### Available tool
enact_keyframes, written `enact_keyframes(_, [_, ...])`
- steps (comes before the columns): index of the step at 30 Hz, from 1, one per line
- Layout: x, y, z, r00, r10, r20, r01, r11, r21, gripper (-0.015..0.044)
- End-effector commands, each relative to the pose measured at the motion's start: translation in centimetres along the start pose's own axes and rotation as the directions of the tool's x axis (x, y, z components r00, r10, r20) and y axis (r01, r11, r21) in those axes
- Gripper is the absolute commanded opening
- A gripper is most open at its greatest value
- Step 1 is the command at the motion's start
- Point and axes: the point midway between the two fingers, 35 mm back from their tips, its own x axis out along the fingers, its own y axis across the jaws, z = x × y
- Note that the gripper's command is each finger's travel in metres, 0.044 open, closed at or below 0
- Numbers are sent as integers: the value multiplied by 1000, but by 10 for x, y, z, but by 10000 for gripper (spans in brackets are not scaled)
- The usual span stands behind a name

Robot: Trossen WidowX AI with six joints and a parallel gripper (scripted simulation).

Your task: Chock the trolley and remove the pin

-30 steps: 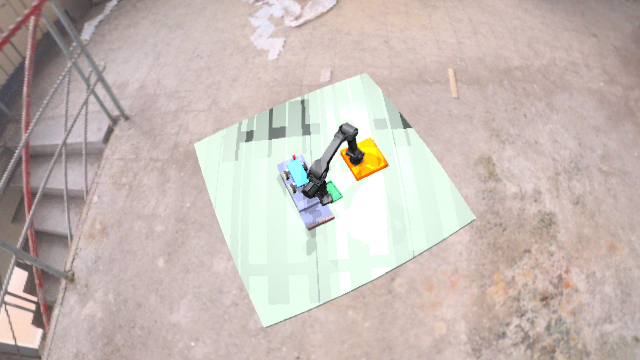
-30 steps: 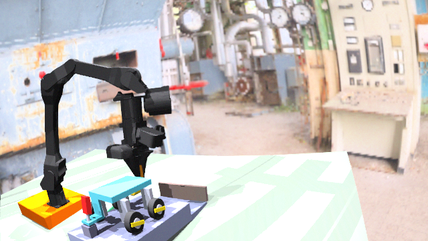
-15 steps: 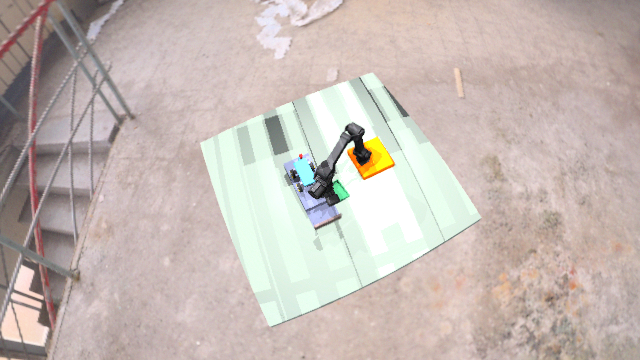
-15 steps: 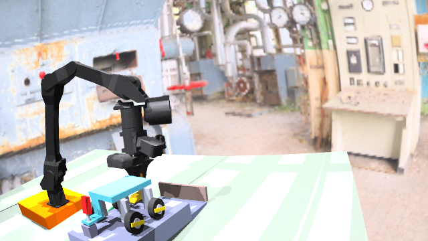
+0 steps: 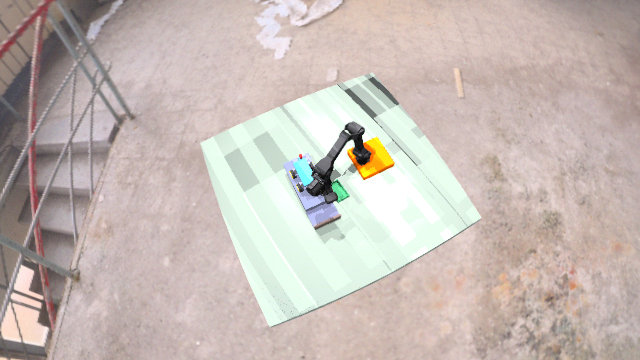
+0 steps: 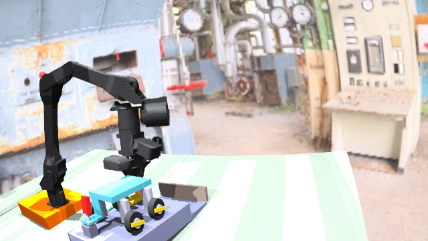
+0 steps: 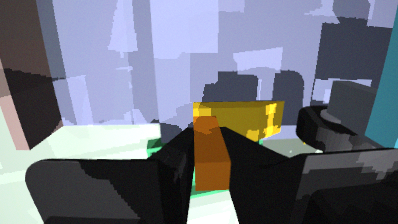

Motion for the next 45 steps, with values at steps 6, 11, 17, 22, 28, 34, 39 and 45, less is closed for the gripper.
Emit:
enact_keyframes(6, [0, -10, 0, 1000, -3, 7, 3, 1000, -6, 0])
enact_keyframes(11, [0, -15, 0, 1000, -3, 7, 3, 1000, -6, 0])
enact_keyframes(17, [0, -21, 0, 1000, -4, 7, 4, 1000, -6, 0])
enact_keyframes(22, [0, -18, 0, 1000, 3, 2, -3, 1000, -2, 0])
enact_keyframes(28, [0, -18, 0, 1000, 3, 2, -3, 1000, -2, 0])
enact_keyframes(34, [0, -18, 0, 1000, 3, 2, -3, 1000, -2, 157])
enact_keyframes(39, [-3, -18, 0, 1000, 2, 3, -2, 1000, -3, 190])
enact_keyframes(45, [-25, -18, -1, 1000, -3, 7, 3, 1000, -5, 190])
